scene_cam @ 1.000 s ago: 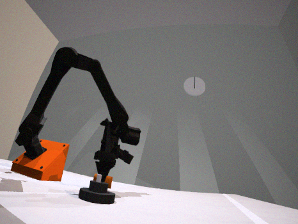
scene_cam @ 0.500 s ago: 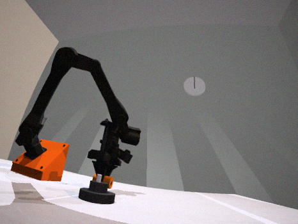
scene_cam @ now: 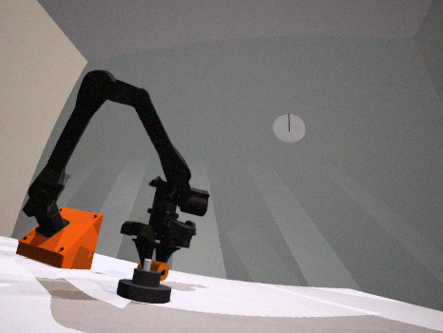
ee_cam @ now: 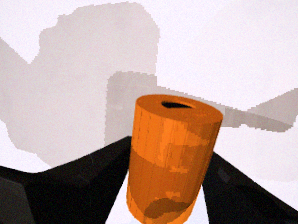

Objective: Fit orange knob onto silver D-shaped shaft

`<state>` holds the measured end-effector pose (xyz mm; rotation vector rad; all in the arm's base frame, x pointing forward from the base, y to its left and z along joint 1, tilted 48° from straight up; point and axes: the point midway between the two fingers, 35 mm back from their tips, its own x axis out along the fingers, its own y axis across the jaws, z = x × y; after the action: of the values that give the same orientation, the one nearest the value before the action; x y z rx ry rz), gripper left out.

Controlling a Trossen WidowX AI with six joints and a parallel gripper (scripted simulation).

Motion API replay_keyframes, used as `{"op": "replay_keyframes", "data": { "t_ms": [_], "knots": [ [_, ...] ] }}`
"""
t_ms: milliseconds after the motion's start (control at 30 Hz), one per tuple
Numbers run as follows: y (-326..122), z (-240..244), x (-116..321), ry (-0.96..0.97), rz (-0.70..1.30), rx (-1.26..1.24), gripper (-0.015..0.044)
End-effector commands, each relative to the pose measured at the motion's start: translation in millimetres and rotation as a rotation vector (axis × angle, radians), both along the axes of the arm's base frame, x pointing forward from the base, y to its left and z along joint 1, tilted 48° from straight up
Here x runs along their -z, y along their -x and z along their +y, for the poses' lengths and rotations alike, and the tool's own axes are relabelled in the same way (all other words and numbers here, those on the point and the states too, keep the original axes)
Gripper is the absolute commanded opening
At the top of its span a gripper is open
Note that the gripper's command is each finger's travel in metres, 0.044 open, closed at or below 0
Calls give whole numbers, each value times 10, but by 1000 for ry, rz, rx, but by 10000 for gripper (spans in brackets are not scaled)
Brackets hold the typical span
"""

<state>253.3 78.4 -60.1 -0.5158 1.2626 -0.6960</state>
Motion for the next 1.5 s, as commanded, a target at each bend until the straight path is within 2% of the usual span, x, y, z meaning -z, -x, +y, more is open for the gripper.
{"op": "replay_keyframes", "data": {
  "t_ms": [0,500,800,1267,1467],
  "knots": [
    [4,9,-2,-7,-18,19,181],
    [4,8,-2,-80,-374,354,181],
    [4,8,-2,-87,-408,386,181],
    [4,8,-2,-157,-751,709,181],
    [4,8,-2,-160,-768,725,181]
  ]
}}
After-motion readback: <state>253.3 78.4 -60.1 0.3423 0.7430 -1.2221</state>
